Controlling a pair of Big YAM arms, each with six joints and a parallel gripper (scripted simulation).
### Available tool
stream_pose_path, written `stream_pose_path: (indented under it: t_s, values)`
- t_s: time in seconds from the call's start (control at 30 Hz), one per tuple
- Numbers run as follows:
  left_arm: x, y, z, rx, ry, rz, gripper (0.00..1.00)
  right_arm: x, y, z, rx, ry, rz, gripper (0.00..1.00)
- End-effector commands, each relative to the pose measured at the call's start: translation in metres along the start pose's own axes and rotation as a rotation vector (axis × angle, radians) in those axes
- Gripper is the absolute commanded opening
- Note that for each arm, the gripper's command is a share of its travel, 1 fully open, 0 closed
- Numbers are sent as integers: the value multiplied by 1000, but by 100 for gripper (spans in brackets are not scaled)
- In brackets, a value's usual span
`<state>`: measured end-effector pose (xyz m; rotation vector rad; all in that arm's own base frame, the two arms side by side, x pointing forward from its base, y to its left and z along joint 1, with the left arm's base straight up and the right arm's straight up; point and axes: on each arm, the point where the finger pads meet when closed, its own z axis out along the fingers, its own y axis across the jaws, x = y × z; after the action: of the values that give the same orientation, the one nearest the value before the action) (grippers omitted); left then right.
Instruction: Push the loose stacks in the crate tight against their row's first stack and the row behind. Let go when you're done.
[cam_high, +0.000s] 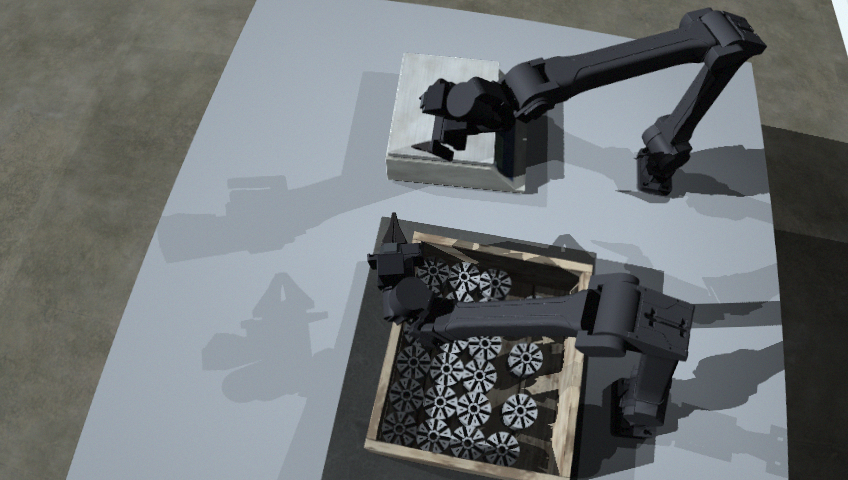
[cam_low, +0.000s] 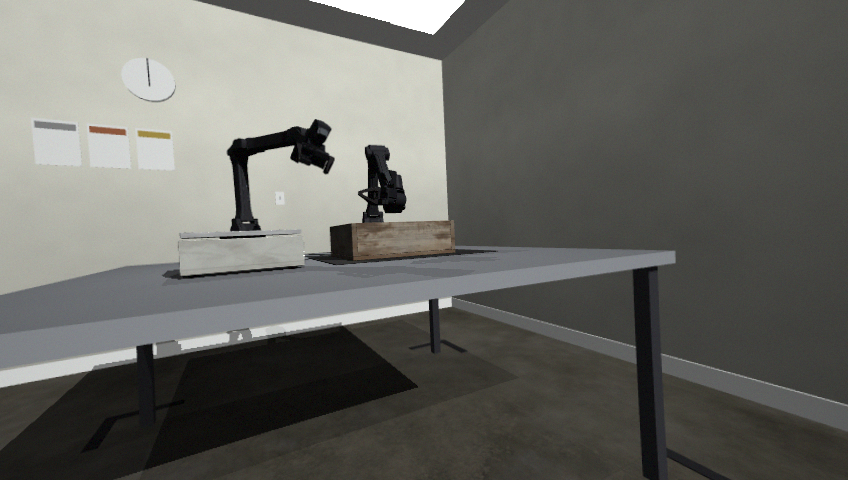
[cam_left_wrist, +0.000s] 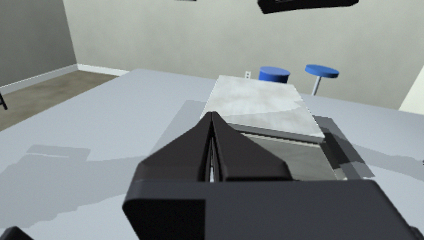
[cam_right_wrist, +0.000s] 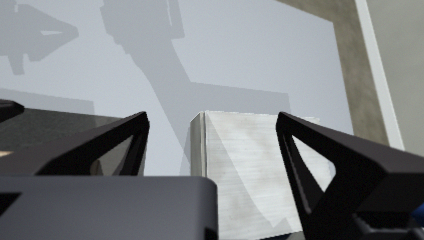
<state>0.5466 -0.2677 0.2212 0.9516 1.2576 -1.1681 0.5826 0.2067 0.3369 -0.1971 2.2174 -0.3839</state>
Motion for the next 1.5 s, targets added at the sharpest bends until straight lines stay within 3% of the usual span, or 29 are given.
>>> stream_pose_path:
  t_s: [0.0, 0.4, 0.47, 0.77, 0.97, 1.03, 1.1, 1.47]
  values:
    - [-19, 15, -15, -120, 61, 61, 0, -6, 27, -31, -85, -108, 2, 100]
    - [-13, 39, -54, -354, 212, 14, 0, 29, 115, -117, -384, -280, -42, 100]
    - [-13, 39, -54, -354, 212, 14, 0, 29, 115, -117, -384, -280, -42, 100]
    - [5, 35, -102, -511, 426, -15, 0, 69, 161, -182, -600, -390, -80, 100]
    - [26, 16, -137, -569, 591, -46, 0, 95, 180, -219, -723, -451, -103, 100]
    - [26, 16, -137, -569, 591, -46, 0, 95, 180, -219, -723, -451, -103, 100]
    - [33, 3, -157, -580, 693, -45, 0, 108, 187, -235, -777, -479, -113, 100]
    - [71, -69, -234, -560, 1039, -147, 0, 172, 207, -307, -1032, -599, -162, 100]
